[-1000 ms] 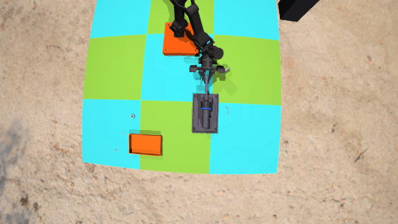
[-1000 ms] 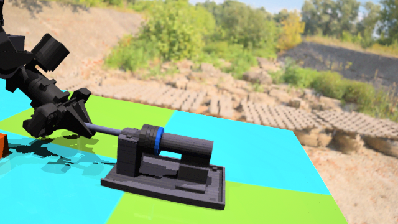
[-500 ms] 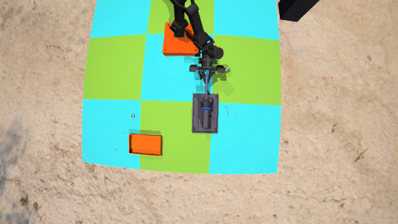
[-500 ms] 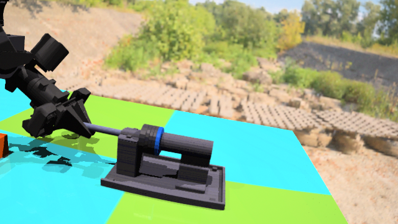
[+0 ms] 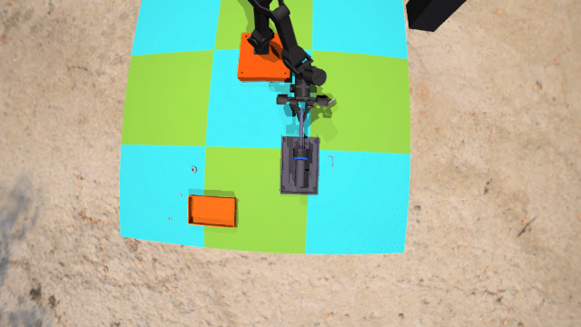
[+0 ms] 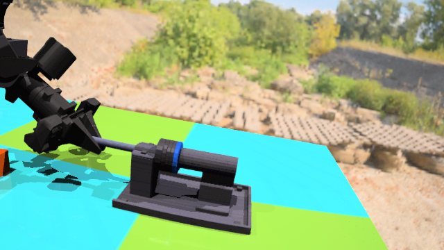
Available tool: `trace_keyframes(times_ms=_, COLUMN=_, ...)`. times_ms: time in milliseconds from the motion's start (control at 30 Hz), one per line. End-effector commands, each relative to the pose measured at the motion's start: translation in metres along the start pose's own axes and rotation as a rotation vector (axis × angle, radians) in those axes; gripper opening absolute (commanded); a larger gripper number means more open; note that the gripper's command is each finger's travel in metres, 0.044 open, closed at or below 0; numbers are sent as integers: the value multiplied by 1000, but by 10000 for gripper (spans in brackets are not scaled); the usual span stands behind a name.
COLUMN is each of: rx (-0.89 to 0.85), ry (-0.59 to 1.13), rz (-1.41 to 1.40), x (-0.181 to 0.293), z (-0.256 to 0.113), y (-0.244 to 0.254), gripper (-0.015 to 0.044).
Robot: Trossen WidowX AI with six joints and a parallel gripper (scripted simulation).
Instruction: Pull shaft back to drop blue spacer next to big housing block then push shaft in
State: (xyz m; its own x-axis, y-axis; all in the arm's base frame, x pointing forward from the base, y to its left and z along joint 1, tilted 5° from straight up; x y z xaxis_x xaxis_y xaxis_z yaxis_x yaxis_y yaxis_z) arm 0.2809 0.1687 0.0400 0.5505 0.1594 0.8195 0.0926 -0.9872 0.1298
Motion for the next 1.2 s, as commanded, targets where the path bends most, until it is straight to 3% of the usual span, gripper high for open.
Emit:
trace_keyframes(times_ms=0, rx=-1, ry=-2, rz=2, x=-1, z=-1, y=0, gripper=0)
trace_keyframes(times_ms=1167, rx=0, ry=-2, rz=2, x=-3, z=-4, y=0, gripper=0)
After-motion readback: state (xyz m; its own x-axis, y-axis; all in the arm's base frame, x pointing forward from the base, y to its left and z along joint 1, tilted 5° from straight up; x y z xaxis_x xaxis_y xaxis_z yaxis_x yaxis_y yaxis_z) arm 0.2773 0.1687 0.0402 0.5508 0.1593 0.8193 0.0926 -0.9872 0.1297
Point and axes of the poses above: the point midway between the two fingers, 35 mm back from their tips, its own z axis out along the fingers, its own y axis across the jaws, x = y × z, the point moved 2 cm from there along -z, back along the fingers, and after that the axes turned 11 degrees about -z, right-handed, at the moved point
